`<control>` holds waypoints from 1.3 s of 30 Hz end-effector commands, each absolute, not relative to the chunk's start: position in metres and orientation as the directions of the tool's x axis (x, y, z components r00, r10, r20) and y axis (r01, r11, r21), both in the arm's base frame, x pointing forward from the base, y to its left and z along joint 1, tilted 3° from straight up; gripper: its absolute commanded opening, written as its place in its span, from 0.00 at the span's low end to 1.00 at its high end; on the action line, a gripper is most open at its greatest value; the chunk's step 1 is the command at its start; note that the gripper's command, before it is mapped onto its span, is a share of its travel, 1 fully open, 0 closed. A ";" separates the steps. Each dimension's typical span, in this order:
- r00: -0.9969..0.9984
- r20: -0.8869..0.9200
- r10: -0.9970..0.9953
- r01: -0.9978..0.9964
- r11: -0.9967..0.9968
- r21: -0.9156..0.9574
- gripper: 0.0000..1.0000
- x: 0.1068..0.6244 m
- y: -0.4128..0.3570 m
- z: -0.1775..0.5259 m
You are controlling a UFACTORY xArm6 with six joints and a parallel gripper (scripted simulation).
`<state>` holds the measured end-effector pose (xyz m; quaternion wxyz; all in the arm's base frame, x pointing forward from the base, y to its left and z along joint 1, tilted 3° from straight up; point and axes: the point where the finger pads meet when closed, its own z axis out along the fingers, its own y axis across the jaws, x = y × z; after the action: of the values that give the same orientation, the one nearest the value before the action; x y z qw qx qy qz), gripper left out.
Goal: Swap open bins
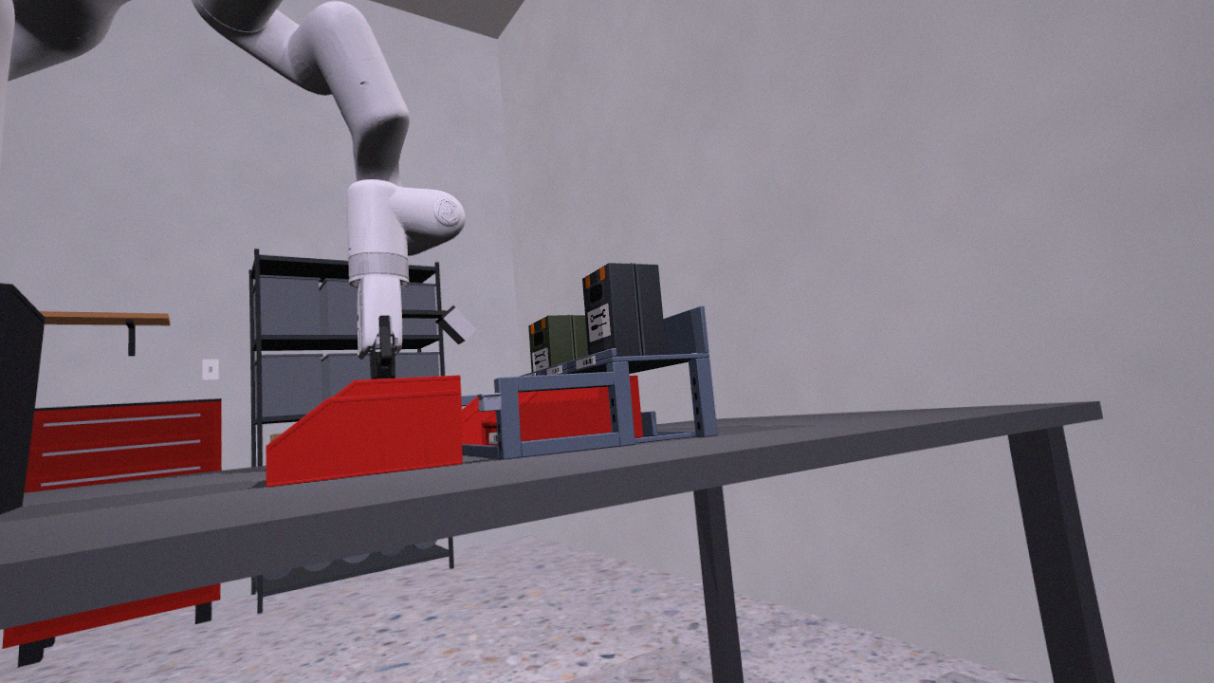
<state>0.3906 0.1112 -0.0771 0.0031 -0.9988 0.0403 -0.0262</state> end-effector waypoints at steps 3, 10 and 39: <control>0.997 -0.011 -0.081 -0.081 -0.997 -0.009 0.00 0.394 0.112 -0.073; 0.993 -0.088 -0.080 -0.081 -0.997 -0.009 0.00 0.397 0.112 -0.070; 0.992 -0.097 -0.079 -0.081 -0.997 -0.010 0.00 0.398 0.111 -0.070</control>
<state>0.3963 0.1111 -0.0712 0.0063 -0.9979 0.0401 0.0497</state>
